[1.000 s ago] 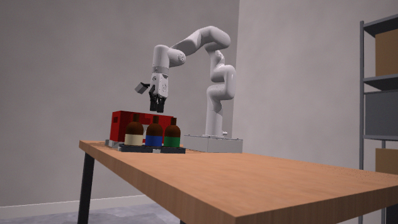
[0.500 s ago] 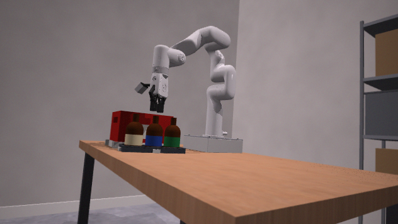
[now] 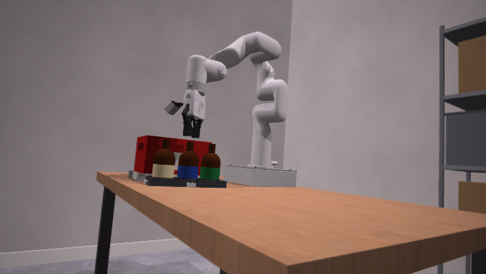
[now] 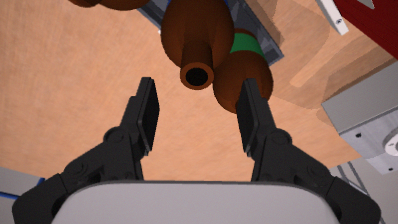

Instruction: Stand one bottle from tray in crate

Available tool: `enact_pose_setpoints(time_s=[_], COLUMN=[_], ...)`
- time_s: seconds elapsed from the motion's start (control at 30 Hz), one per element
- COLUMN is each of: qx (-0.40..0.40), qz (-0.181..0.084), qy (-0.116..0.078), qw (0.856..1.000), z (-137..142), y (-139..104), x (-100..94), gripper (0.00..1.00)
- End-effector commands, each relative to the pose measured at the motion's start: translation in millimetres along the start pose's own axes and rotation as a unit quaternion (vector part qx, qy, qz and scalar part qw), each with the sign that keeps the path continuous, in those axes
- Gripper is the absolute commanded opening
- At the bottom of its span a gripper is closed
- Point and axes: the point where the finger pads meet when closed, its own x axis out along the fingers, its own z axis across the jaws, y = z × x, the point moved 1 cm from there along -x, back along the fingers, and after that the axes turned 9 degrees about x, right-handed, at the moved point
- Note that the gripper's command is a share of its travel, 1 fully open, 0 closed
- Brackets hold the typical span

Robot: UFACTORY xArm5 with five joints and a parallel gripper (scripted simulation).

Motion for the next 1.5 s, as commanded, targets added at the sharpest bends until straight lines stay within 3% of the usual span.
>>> enact_pose_setpoints(time_s=[0.0, 1.47], qx=[0.000, 0.000], qz=[0.000, 0.000], qy=[0.002, 0.002], qw=[1.000, 1.000], z=[-1.1, -1.2], y=[0.3, 0.2], x=[-0.4, 37.3], gripper=[0.65, 0.65])
